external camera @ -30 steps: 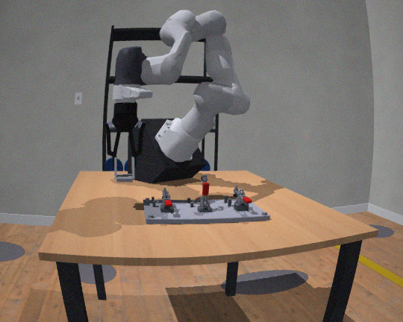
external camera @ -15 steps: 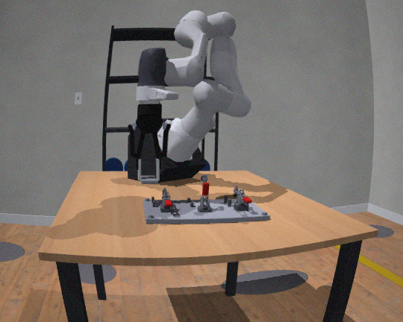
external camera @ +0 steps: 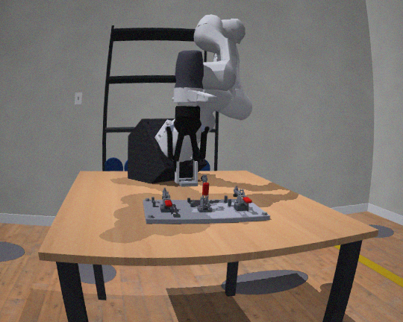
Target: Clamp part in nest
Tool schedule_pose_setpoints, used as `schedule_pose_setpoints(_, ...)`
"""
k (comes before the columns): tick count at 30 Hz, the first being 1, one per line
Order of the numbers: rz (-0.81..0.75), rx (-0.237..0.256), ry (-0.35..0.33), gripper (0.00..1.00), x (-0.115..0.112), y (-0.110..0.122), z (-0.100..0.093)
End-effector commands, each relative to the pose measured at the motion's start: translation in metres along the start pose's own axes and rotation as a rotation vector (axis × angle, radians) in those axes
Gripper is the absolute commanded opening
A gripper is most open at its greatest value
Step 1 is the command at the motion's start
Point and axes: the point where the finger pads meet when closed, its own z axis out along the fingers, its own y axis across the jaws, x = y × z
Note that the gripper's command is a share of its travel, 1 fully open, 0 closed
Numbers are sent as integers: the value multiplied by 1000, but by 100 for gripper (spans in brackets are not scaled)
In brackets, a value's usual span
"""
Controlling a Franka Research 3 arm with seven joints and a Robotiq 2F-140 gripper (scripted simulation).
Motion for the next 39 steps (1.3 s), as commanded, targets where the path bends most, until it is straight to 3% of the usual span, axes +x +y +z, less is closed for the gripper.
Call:
schedule_pose_setpoints(1, 93, -4, 5, 0, 3, -28, -2)
schedule_pose_setpoints(7, 93, -5, 5, 0, 5, -43, -1)
schedule_pose_setpoints(39, 104, -4, 5, 0, 5, -46, -1)
